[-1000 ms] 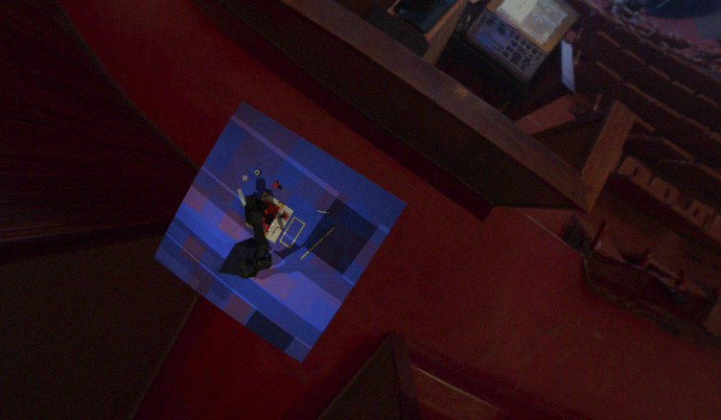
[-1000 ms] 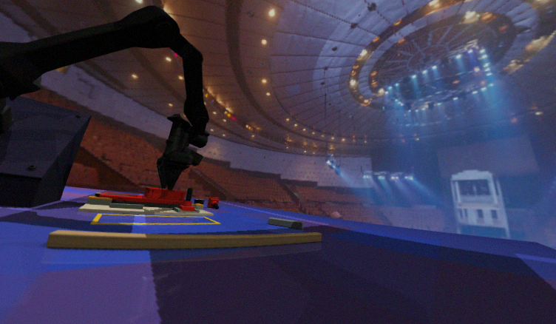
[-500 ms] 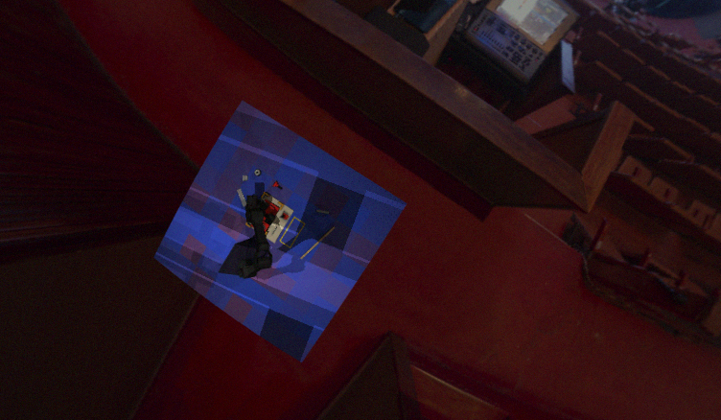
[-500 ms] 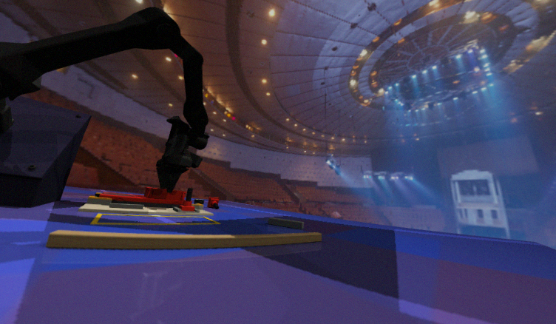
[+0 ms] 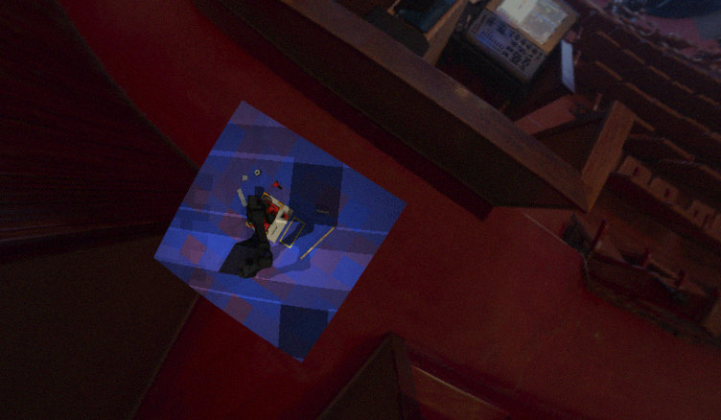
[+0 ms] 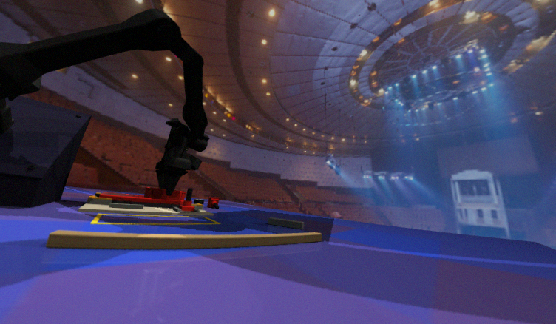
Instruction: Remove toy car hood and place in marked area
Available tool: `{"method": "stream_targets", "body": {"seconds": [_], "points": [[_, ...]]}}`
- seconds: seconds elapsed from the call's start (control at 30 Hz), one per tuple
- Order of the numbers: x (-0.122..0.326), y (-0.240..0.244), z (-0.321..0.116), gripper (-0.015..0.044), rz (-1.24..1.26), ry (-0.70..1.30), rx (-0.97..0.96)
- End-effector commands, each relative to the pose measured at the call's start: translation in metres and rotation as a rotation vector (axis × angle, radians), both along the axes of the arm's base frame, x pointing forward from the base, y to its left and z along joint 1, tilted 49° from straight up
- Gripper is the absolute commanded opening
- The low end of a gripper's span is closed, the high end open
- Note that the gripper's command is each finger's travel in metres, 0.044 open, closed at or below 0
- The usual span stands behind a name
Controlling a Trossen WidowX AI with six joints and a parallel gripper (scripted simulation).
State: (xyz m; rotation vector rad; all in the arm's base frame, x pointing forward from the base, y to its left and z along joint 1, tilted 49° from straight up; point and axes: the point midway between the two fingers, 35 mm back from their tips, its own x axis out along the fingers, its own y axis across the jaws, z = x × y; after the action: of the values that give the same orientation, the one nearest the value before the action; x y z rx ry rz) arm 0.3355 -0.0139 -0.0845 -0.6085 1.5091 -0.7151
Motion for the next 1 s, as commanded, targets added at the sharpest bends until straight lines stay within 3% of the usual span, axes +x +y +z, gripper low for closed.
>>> {"method": "stream_targets", "body": {"seconds": [0.0, 0.03, 0.17, 0.47, 0.8, 0.97], "points": [[-0.0009, -0.0023, -0.0017, 0.044, 0.006, 0.005, -0.004], [-0.001, -0.0027, -0.002, 0.044, 0.006, 0.005, -0.004], [-0.0001, -0.0008, -0.0006, 0.0335, 0.0, 0.0, 0.0], [-0.0001, -0.0008, -0.0006, 0.0275, 0.0, 0.0, 0.0], [0.0004, 0.0029, 0.0024, 0.0012, 0.0, 0.0, 0.001], [0.0006, 0.0055, 0.0045, 0.0, 0.0, 0.001, 0.001]]}}
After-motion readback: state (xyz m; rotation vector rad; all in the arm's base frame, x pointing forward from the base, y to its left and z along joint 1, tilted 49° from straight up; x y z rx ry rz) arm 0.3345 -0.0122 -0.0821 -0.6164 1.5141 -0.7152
